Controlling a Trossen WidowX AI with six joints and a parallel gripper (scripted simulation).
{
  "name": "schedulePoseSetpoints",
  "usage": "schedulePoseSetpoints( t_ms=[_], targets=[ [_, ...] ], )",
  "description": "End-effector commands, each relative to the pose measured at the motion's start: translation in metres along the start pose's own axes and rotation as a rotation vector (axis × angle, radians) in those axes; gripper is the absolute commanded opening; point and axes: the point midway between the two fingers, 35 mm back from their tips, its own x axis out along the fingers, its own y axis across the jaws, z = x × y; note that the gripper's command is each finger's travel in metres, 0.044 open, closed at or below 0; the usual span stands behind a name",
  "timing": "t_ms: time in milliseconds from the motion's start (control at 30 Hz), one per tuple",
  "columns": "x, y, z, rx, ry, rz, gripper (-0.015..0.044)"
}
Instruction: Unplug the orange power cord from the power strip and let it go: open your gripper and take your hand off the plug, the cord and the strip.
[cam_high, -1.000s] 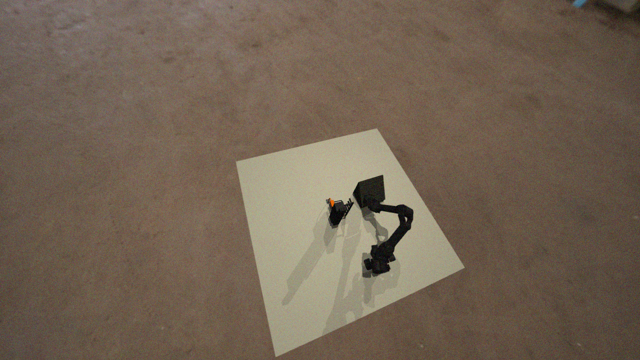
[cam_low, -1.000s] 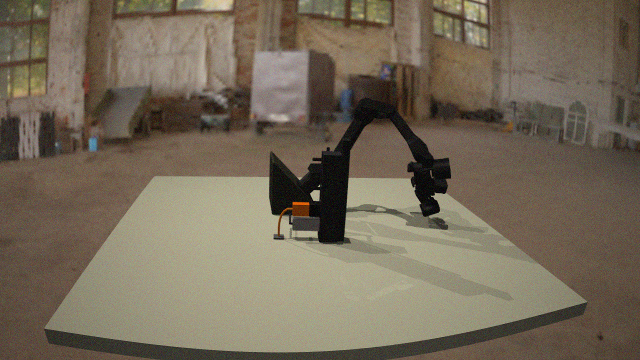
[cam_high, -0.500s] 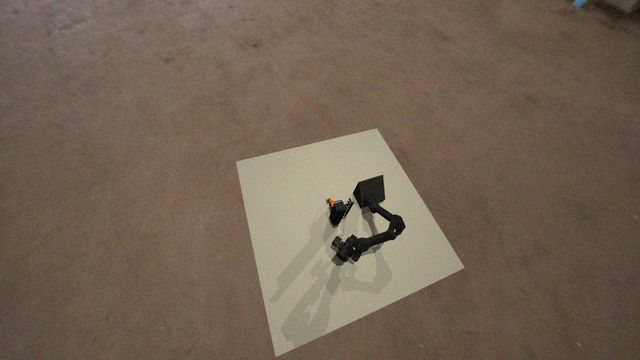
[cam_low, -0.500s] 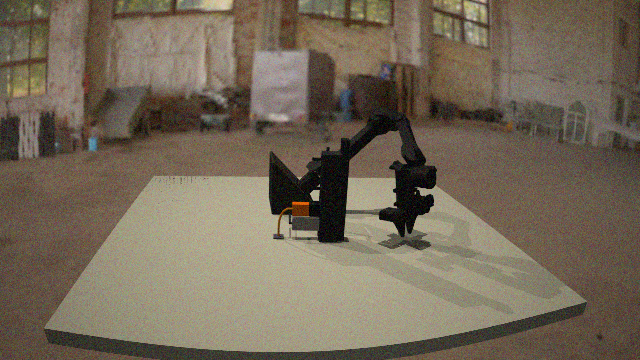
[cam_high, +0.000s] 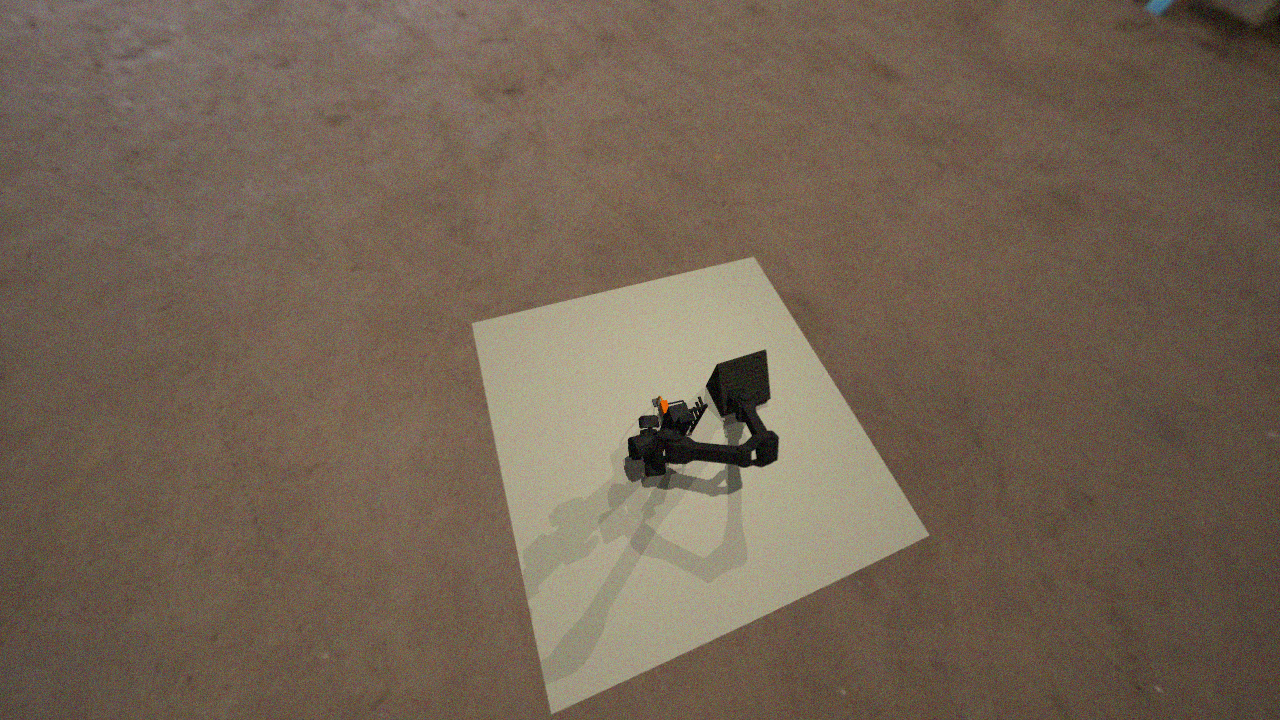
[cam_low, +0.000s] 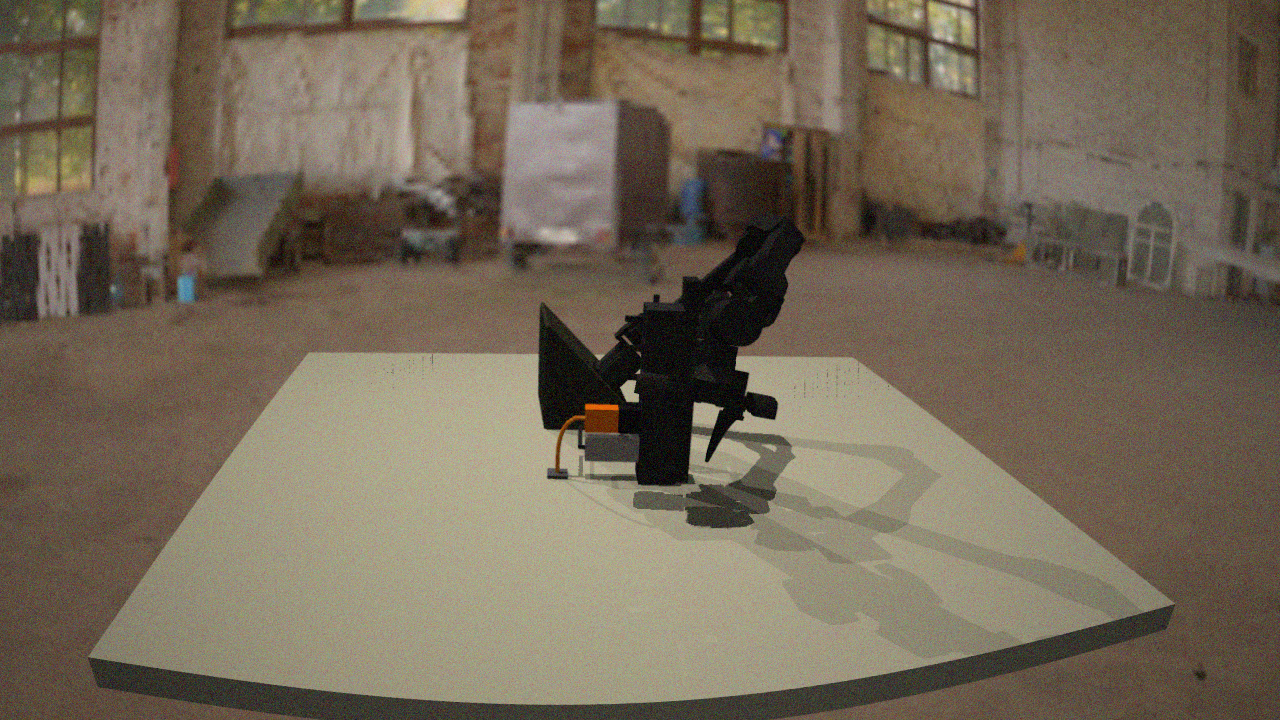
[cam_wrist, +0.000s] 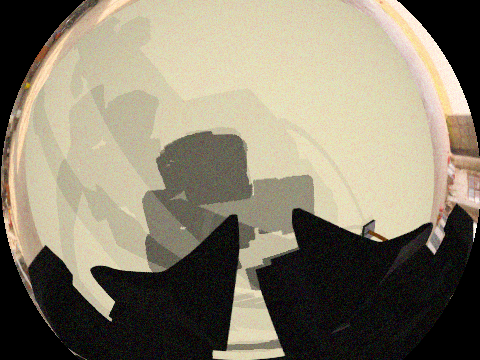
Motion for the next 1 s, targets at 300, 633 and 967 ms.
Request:
schedulePoseSetpoints(
  t_ms=[300,633,967],
  targets=[
    [-0.025,-0.151,-0.007,0.701,0.036,-0.097,0.0160],
    [-0.029,-0.191,-0.074,1.443,0.275,-0.059,0.0160],
    [-0.029,-0.191,-0.074,1.443,0.275,-0.059,0.0160]
  ],
)
